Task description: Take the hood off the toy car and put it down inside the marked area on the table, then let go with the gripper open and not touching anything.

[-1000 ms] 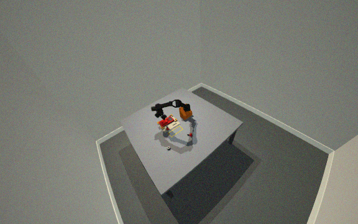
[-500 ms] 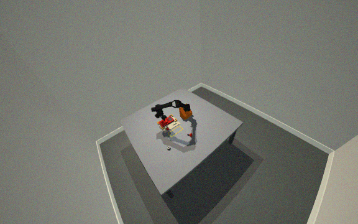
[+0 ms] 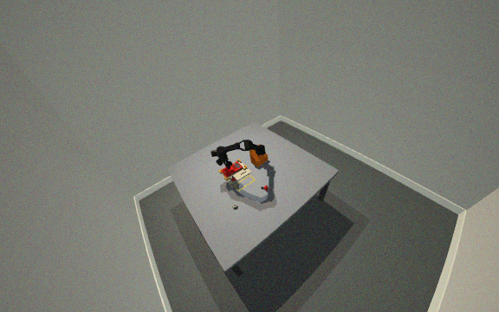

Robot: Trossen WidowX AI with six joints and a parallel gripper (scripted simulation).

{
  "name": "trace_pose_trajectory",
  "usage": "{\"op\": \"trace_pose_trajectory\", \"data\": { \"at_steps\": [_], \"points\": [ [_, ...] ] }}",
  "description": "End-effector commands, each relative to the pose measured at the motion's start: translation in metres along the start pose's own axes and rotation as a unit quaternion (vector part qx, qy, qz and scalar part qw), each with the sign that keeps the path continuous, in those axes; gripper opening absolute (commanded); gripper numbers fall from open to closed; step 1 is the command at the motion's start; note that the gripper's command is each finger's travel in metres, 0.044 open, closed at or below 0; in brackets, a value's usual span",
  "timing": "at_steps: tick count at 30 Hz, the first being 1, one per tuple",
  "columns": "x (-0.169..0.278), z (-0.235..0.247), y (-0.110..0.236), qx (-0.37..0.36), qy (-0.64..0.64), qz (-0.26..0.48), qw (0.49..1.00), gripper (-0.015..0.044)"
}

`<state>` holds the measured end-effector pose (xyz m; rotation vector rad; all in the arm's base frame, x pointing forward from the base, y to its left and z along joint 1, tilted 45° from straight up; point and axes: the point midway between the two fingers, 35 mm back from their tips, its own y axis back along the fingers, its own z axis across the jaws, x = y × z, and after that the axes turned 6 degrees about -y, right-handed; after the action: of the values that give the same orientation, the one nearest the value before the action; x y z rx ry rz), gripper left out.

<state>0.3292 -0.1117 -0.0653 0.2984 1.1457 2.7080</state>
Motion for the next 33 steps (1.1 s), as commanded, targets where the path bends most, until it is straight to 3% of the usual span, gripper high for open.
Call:
{"op": "trace_pose_trajectory", "data": {
  "at_steps": [1,33],
  "points": [
    [0.001,0.000,-0.005,-0.004,-0.004,0.002,1.000,0.0440],
    [0.001,0.002,-0.026,-0.004,-0.004,0.003,1.000,0.0440]
  ]
}}
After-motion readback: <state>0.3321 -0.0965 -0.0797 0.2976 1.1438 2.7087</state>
